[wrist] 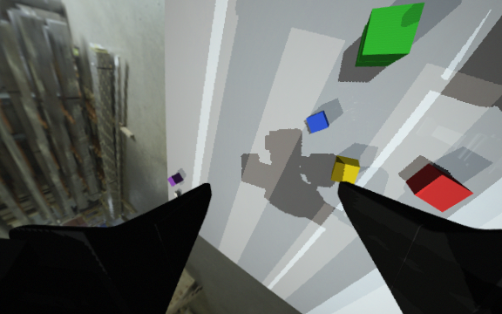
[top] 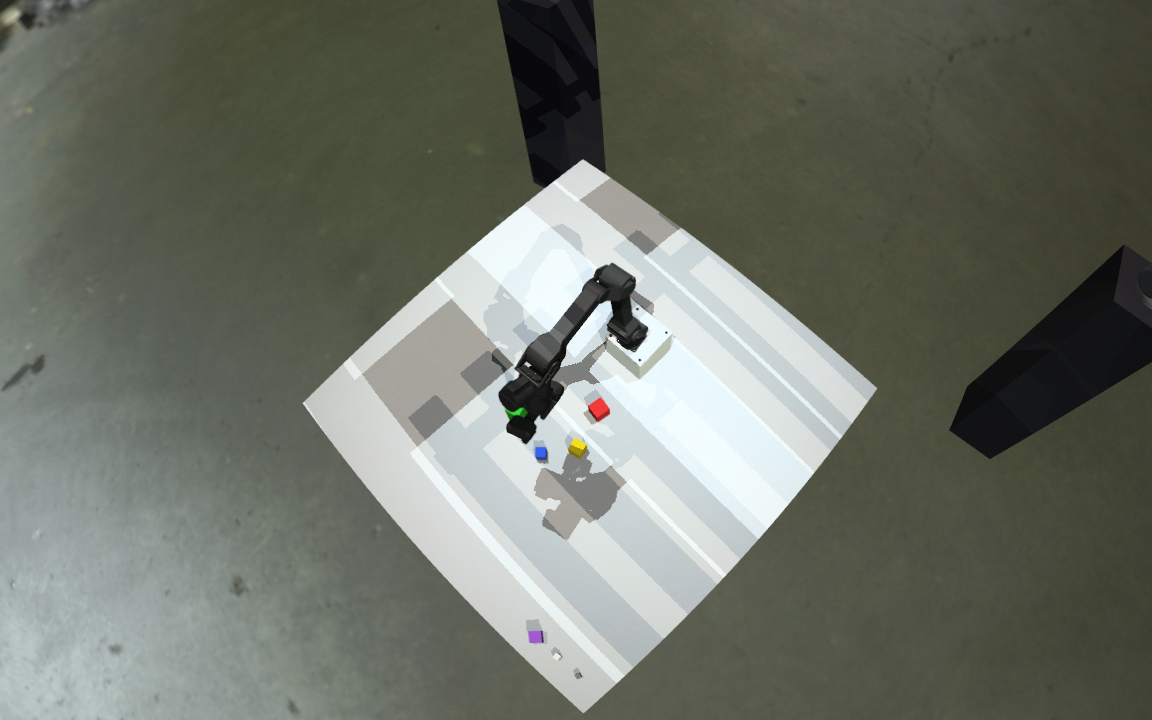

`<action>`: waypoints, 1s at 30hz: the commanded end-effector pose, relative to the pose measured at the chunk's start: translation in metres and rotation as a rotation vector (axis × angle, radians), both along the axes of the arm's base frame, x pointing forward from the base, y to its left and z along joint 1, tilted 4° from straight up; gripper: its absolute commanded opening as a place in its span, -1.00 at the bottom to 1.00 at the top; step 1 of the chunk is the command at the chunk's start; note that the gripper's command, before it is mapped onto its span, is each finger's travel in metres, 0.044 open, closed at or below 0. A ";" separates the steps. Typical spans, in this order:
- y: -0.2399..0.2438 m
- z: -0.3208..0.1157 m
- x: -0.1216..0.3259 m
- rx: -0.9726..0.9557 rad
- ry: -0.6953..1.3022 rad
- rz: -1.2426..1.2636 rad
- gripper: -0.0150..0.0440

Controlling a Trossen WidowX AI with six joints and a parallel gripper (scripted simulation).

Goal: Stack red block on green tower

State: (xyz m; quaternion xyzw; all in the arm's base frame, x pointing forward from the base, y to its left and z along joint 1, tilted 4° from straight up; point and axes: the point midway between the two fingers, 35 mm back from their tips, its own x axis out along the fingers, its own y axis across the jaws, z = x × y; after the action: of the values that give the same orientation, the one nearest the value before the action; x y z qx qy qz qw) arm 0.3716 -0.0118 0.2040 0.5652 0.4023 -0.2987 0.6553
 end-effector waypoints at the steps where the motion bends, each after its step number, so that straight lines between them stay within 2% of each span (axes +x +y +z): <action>1: 0.009 -0.020 -0.019 -0.068 0.053 0.117 1.00; 22: 0.040 -0.132 -0.153 -0.381 0.350 0.945 1.00; 30: 0.042 -0.140 -0.167 -0.396 0.370 1.008 1.00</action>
State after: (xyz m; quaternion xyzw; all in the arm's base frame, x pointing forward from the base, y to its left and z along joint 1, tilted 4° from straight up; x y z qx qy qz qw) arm 0.2075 0.0312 0.0657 0.1155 0.6652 -0.1148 0.7287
